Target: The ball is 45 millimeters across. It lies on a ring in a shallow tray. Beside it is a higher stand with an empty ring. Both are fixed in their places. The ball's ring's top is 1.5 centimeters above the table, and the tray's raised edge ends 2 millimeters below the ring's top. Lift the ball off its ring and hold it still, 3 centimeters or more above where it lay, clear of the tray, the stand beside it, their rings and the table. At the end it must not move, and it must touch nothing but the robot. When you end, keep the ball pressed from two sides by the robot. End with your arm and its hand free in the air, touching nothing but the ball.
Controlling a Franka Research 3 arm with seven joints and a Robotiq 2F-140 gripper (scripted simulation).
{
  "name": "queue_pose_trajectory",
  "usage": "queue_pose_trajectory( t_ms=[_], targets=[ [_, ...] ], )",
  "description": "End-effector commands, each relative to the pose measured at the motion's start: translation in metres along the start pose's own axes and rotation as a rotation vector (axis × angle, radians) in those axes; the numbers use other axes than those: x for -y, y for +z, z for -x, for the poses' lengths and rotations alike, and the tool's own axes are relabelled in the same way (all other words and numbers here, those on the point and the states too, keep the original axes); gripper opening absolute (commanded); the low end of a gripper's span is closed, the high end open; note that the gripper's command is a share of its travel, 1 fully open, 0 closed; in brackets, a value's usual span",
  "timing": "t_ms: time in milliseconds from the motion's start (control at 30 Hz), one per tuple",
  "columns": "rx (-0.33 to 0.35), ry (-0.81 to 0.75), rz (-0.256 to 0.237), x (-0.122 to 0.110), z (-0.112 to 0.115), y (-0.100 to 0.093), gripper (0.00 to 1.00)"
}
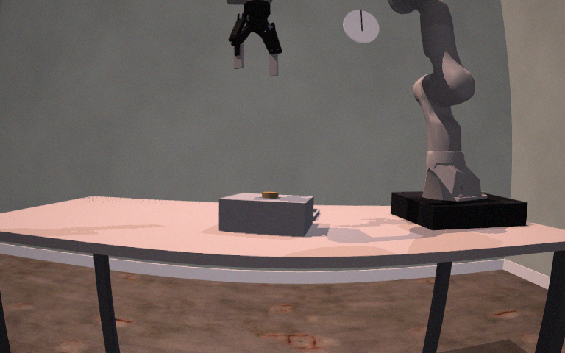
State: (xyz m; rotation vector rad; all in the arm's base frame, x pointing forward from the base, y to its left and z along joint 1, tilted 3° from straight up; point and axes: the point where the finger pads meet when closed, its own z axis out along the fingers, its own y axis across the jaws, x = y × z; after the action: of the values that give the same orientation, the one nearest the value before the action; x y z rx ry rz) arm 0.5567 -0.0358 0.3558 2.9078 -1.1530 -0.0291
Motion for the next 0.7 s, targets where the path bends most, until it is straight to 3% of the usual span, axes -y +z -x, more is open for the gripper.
queue_pose_trajectory(
  t_ms=[0,200,267,333,667],
  targets=[
    [-0.004,-0.162,-0.041,0.000,-0.014,0.027,1.00],
    [-0.003,-0.220,-0.048,-0.011,-0.023,0.057,1.00],
    [-0.003,-0.220,-0.048,-0.011,-0.023,0.057,1.00],
    [-0.004,-0.268,-0.053,-0.022,-0.030,0.081,1.00],
    [-0.008,-0.373,-0.063,-0.050,-0.038,0.137,1.00]
  ],
)
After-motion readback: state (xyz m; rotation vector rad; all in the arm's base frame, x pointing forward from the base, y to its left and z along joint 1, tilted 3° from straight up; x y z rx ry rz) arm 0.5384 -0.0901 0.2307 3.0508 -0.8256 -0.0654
